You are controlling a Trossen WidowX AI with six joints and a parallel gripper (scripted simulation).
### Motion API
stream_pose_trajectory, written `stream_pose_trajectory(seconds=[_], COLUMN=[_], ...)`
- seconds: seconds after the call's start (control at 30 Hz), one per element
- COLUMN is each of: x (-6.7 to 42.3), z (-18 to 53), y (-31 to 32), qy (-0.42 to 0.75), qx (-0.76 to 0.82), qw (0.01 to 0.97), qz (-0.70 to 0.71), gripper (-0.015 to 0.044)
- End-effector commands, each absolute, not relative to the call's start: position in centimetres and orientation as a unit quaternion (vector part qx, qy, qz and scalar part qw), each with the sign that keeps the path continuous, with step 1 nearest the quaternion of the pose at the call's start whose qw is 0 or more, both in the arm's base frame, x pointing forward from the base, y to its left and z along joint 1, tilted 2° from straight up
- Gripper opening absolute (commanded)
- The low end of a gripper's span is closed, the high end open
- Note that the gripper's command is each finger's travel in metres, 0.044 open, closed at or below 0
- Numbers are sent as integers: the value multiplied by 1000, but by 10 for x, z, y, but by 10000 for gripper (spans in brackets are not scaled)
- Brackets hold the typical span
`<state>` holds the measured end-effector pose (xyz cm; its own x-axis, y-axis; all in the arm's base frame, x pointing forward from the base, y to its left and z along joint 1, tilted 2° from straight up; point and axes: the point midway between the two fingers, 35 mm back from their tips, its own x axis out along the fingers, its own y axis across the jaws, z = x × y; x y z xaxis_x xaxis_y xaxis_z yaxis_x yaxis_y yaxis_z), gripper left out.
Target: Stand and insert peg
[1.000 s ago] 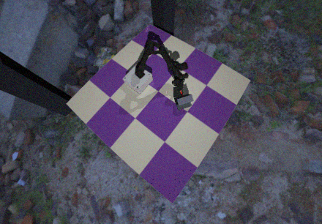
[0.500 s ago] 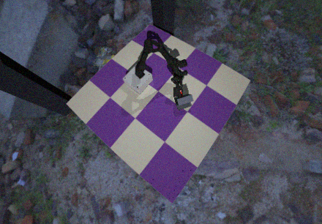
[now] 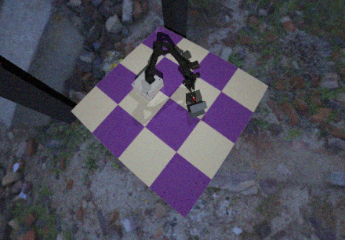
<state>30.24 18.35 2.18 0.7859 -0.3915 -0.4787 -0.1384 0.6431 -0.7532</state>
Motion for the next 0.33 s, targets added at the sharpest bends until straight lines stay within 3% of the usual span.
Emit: stream_pose_trajectory(seconds=[0.0, 0.3], x=[298, 290], z=[26, 32], y=[186, 190], qy=[313, 313], qx=[-412, -413], qw=[852, 852], qz=[-78, -78], gripper=[440, 440])
